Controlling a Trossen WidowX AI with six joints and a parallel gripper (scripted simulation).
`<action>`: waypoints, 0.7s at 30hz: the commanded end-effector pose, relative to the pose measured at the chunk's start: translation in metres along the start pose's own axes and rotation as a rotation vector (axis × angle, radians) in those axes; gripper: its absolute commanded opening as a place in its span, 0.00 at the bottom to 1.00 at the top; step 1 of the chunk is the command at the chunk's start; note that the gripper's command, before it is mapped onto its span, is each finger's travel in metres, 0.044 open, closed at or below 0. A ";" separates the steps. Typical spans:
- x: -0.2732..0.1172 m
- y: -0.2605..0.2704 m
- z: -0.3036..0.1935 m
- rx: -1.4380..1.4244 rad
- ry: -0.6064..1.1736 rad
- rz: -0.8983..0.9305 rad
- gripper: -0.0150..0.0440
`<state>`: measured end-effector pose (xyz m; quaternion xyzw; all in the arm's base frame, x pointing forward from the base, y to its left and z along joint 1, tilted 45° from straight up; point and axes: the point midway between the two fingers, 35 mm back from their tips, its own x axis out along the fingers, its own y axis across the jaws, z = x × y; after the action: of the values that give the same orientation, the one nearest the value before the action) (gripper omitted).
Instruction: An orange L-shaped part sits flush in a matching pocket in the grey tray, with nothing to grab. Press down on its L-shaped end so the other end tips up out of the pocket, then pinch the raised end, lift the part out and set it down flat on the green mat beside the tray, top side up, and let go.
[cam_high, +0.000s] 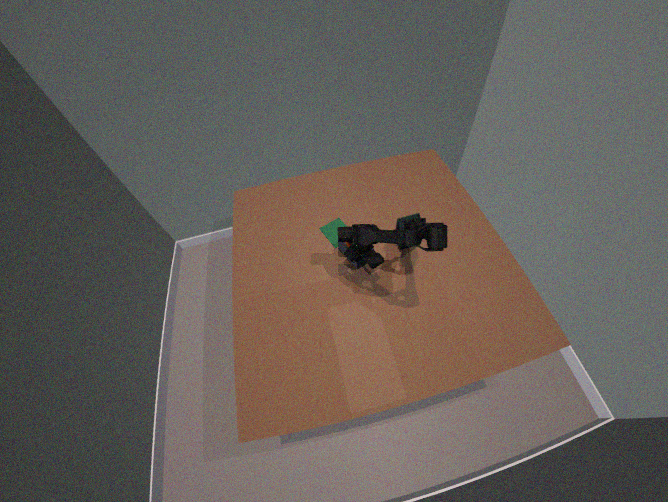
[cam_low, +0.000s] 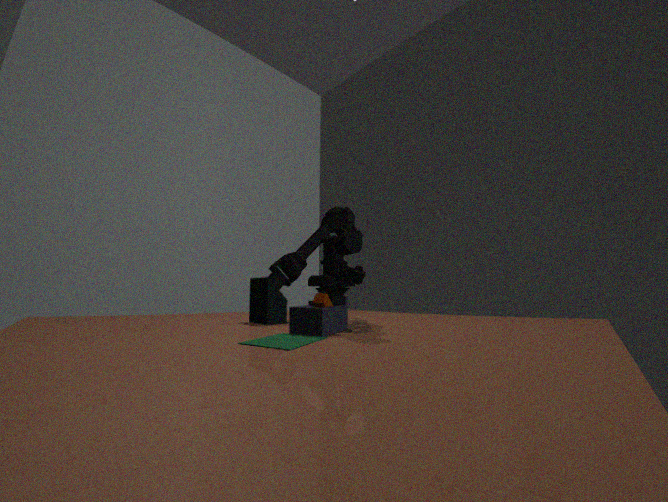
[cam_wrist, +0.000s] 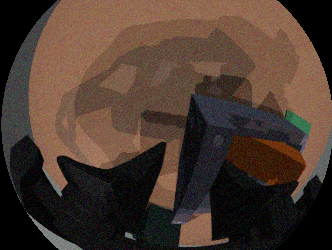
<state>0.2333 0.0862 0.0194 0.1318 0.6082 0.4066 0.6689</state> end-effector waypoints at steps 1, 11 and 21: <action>-0.006 0.004 0.001 -0.007 -0.002 -0.008 0.56; -0.092 -0.008 0.002 -0.005 0.001 -0.014 0.56; -0.099 -0.008 0.001 -0.002 -0.006 -0.012 0.56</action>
<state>0.2445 0.0121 0.0847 0.1275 0.6065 0.4039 0.6729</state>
